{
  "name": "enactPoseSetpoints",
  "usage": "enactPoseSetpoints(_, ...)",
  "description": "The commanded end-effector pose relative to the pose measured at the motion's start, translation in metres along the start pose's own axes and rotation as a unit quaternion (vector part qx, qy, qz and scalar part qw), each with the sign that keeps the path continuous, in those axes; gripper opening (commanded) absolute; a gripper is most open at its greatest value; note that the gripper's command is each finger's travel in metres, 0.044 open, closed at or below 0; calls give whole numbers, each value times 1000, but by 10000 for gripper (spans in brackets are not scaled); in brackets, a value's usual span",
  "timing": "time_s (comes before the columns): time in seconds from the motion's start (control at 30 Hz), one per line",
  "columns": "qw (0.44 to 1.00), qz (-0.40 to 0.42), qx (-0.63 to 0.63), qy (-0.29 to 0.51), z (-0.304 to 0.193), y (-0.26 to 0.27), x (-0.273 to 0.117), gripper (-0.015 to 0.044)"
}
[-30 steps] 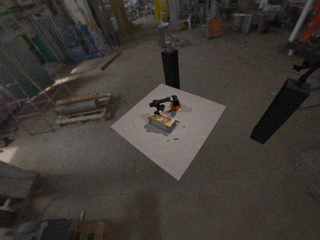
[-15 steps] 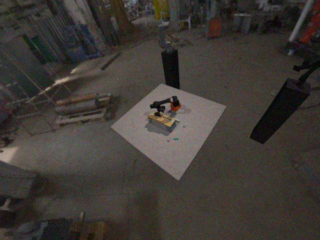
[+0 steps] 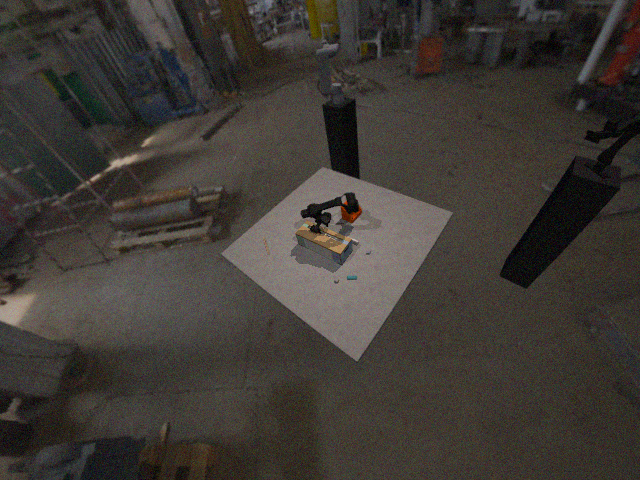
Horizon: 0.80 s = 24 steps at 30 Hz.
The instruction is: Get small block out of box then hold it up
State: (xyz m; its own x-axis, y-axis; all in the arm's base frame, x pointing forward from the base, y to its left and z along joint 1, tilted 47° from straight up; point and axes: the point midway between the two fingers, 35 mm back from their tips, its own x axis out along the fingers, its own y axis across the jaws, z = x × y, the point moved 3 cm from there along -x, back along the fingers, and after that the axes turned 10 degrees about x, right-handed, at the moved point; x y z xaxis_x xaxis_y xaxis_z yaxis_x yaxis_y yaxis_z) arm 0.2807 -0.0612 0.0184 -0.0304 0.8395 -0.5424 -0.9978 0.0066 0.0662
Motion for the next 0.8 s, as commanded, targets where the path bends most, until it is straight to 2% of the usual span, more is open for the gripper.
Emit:
enactPoseSetpoints(0.0,1000,0,0,-2,9,2,3,400)
enactPoseSetpoints(0.77,1000,1,1,-3,44,8,10,400)
